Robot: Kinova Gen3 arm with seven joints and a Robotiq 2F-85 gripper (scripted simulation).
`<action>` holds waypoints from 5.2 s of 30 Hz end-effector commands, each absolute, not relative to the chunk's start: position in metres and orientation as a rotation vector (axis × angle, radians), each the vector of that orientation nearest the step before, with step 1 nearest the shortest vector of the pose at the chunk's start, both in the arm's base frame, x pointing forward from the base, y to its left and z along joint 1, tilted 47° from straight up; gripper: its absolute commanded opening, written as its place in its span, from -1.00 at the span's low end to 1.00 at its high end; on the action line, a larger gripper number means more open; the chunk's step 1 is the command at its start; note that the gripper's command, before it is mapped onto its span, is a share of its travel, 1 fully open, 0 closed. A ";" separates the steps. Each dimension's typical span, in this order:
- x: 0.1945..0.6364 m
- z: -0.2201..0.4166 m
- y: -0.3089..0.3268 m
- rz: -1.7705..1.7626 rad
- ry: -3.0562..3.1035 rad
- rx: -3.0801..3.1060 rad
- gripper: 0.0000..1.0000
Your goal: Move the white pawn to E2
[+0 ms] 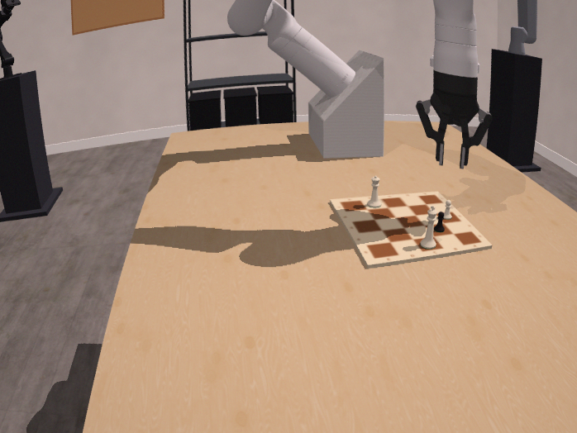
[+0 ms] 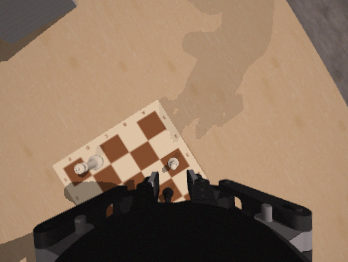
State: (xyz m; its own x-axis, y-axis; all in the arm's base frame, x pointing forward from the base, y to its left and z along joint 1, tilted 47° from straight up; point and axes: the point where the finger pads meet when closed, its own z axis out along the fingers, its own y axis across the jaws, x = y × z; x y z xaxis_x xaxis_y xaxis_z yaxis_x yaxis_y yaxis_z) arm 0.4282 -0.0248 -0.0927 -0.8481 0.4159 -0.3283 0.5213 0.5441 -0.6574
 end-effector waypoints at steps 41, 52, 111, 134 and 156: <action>0.426 -0.122 -0.056 -1.190 2.640 0.805 -0.33; 0.425 -0.128 -0.062 -1.190 2.640 0.805 -0.33; 0.426 -0.129 -0.062 -1.190 2.640 0.805 -0.33; 0.426 -0.129 -0.062 -1.190 2.640 0.805 -0.33; 0.425 -0.134 -0.067 -1.190 2.640 0.805 -0.33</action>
